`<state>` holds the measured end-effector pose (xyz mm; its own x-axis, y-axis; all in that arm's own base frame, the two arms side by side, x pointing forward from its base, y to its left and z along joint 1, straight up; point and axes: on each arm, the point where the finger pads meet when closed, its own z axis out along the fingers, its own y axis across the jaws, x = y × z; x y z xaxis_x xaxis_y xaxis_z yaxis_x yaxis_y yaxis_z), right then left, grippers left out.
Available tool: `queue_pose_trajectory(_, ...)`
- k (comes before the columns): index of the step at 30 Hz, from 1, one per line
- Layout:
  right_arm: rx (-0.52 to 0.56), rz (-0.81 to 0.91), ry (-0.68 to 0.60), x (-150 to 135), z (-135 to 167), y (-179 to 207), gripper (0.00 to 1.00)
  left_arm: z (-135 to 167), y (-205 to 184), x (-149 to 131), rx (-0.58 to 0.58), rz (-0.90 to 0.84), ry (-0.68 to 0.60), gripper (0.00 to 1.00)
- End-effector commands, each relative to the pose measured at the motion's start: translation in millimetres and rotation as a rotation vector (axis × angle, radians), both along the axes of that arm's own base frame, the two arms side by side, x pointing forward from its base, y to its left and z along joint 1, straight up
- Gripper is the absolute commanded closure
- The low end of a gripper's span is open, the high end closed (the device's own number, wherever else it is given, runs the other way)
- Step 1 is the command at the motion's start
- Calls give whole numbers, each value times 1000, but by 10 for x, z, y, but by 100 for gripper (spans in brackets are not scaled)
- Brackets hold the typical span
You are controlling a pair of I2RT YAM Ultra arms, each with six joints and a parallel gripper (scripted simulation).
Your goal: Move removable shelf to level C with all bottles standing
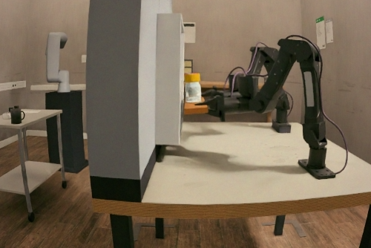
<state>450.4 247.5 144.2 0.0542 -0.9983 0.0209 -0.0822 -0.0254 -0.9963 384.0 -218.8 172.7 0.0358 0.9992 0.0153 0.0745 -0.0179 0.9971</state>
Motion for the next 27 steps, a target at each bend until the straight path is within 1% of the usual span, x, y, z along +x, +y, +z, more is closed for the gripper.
queue_pose_trajectory(1,25,-8,-82,-5,282,-16,100,257,-33,0,-18,-5,-74,100)
queue_pose_trajectory(15,25,-8,-82,-5,425,-16,100,406,-33,0,-18,-5,-74,100)
queue_pose_trajectory(27,25,-8,-82,-5,641,-16,100,621,-33,0,-18,-5,-74,100)
